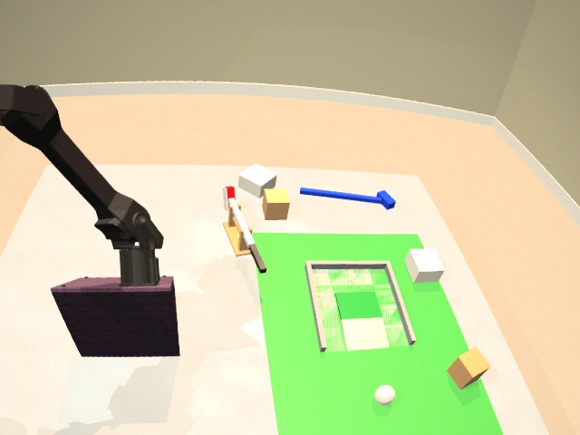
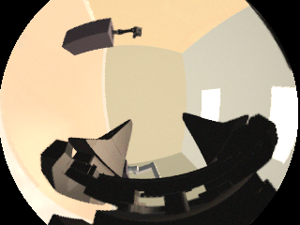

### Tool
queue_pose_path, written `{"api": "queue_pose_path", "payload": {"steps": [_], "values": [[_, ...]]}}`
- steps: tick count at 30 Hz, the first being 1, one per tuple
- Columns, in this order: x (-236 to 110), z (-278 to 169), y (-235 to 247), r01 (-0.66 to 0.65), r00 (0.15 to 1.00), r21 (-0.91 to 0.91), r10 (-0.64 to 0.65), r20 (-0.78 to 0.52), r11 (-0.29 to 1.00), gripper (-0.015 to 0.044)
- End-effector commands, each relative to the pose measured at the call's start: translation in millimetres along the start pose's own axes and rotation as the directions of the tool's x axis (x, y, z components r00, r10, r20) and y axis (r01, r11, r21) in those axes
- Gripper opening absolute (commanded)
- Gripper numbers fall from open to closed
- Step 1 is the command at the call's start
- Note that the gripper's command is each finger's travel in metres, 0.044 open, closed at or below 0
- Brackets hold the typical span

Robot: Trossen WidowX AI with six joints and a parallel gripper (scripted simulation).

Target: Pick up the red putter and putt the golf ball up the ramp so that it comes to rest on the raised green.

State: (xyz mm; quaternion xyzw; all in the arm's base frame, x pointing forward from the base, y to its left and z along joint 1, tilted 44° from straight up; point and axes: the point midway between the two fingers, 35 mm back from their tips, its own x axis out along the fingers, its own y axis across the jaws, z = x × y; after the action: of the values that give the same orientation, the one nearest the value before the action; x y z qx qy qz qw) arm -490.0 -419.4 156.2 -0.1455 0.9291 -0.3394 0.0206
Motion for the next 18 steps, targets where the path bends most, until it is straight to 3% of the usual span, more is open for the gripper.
{"api": "queue_pose_path", "payload": {"steps": [1, 5, 18], "values": [[-1, 1, -1, 0.002, 1.0, 0.0, -0.002, 0.003, 1.0, 0.0426], [-17, 22, -25, 0.045, 0.996, 0.013, -0.046, 0.073, 0.999, 0.044], [-130, 115, -127, 0.228, 0.887, 0.083, -0.242, 0.394, 0.97, 0.044]]}}
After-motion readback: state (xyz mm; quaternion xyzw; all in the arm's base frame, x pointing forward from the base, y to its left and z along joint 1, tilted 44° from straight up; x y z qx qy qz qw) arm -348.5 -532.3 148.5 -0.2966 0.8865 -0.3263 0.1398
